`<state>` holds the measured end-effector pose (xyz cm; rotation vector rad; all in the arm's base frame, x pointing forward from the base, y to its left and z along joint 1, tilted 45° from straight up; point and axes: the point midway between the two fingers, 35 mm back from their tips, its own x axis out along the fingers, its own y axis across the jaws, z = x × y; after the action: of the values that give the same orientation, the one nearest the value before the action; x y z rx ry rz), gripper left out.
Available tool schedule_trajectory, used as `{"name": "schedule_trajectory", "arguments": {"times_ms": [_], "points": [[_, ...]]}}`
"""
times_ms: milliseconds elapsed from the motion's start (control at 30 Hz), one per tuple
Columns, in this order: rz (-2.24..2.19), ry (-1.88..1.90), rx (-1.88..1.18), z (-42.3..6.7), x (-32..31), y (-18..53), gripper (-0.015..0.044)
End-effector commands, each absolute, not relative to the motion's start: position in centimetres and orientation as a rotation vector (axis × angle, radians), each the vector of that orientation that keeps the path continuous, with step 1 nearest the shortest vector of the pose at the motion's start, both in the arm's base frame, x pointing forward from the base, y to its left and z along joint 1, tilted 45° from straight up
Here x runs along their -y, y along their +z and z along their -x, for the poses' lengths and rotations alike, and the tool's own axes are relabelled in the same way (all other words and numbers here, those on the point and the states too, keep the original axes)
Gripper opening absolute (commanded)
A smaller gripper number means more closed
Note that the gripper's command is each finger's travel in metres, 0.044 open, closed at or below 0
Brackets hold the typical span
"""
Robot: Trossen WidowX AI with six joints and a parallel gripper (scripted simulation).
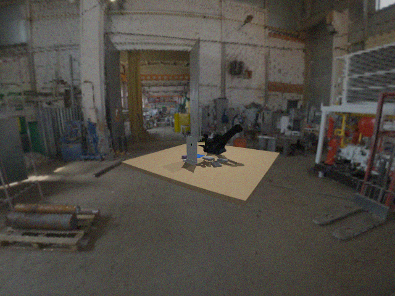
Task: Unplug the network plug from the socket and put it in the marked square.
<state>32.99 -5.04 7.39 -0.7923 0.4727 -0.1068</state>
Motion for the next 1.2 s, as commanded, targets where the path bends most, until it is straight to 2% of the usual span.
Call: {"name": "schedule_trajectory", "arguments": {"times_ms": [0,1167], "points": [[0.795,-0.106,-0.465,-33.6,5.1,7.4,0.0156],[0.795,-0.107,-0.463,-38.1,5.4,6.7,0.0156]]}}
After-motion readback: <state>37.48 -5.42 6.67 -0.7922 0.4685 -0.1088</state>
